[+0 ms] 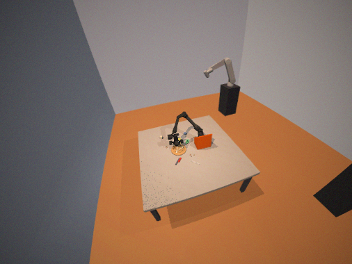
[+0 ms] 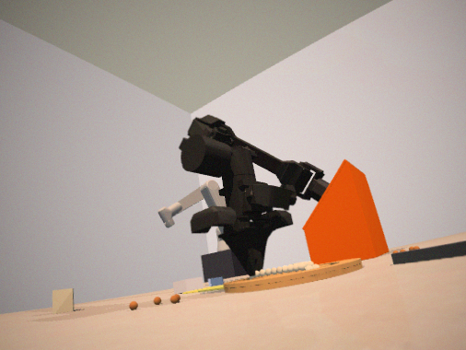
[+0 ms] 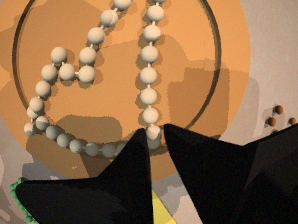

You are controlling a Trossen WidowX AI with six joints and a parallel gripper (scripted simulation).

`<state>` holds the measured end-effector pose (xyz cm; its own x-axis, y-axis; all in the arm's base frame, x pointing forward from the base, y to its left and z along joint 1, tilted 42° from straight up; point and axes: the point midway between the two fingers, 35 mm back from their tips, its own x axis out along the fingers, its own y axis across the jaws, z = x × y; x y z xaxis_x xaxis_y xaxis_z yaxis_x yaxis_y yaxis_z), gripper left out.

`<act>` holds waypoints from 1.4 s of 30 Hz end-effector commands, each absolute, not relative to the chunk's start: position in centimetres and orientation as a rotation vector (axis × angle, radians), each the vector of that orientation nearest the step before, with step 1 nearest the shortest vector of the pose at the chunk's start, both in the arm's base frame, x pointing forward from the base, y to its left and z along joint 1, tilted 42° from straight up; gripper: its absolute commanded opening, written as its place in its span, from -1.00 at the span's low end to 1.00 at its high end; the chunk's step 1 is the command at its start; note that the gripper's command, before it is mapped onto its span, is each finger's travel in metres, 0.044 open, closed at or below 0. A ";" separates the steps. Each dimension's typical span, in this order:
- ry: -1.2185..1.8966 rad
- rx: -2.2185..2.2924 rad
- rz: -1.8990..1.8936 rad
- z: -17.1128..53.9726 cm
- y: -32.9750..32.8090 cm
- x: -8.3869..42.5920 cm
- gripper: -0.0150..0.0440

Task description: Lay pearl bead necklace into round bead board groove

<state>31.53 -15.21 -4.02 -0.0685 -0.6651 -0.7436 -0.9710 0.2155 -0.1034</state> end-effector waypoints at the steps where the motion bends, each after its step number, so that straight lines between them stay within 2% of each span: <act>1: 1.806 -1.521 0.567 -4.0 -15.2 31.6 -0.49; 42: 1.807 -1.523 0.575 -3.1 -15.5 32.4 -0.49</act>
